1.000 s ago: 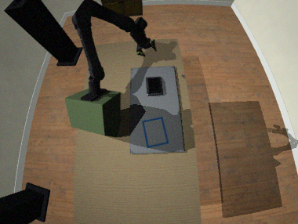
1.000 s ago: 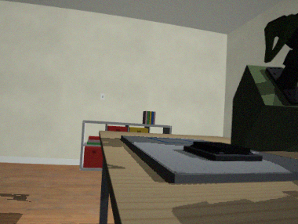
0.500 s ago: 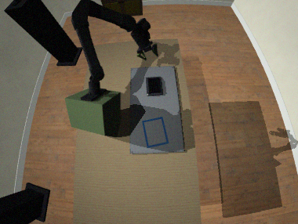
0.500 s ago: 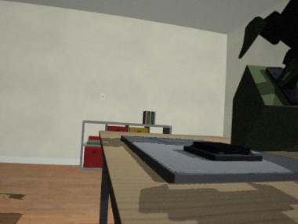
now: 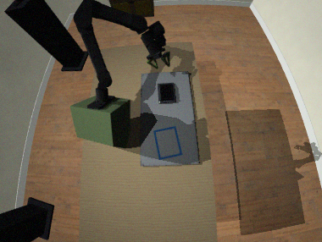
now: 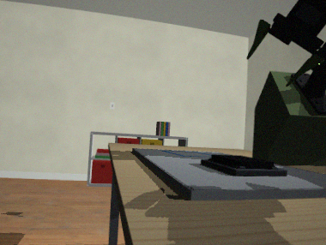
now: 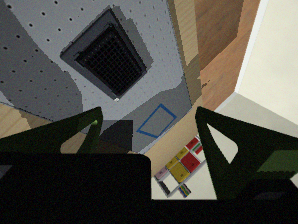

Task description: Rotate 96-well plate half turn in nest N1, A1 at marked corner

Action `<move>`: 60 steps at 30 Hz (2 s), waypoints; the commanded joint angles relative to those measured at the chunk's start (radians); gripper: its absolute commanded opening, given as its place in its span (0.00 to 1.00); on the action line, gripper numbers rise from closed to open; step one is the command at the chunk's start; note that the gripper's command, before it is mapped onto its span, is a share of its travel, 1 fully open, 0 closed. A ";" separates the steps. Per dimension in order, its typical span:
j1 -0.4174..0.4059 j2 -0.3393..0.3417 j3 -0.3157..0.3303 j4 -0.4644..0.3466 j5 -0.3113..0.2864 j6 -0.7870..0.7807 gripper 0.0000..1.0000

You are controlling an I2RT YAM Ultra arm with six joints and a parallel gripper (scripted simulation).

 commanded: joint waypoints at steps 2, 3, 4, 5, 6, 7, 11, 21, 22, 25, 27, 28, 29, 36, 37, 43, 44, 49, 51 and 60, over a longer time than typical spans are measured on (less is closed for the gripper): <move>-0.026 -0.014 0.012 -0.044 0.015 0.057 1.00; -0.043 -0.025 -0.003 -0.041 0.005 0.044 1.00; -0.059 -0.036 -0.018 -0.037 -0.006 0.031 1.00; -0.067 -0.035 -0.015 -0.057 0.001 0.051 1.00; -0.074 -0.033 -0.011 -0.076 0.007 0.072 1.00; -0.082 -0.031 -0.007 -0.095 0.012 0.092 1.00; -0.135 -0.054 -0.035 -0.122 -0.001 0.093 1.00; -0.208 -0.062 -0.039 -0.225 0.013 0.184 1.00; -0.217 -0.060 -0.037 -0.243 0.017 0.204 1.00; -0.248 -0.058 -0.035 -0.292 0.024 0.251 1.00; -0.282 -0.086 -0.063 -0.290 0.009 0.220 1.00; -0.287 -0.090 -0.068 -0.290 0.007 0.215 1.00; -0.297 -0.089 -0.067 -0.308 0.011 0.234 1.00; -0.356 -0.102 -0.079 -0.374 0.014 0.283 1.00; -0.367 -0.102 -0.078 -0.392 0.017 0.301 1.00; -0.437 -0.124 -0.099 -0.459 0.017 0.340 1.00; -0.448 -0.124 -0.099 -0.477 0.019 0.358 1.00; -0.513 -0.142 -0.115 -0.544 0.022 0.401 1.00; -0.510 -0.131 -0.114 -0.530 0.007 0.375 1.00; -0.480 -0.052 -0.100 -0.440 -0.080 0.228 1.00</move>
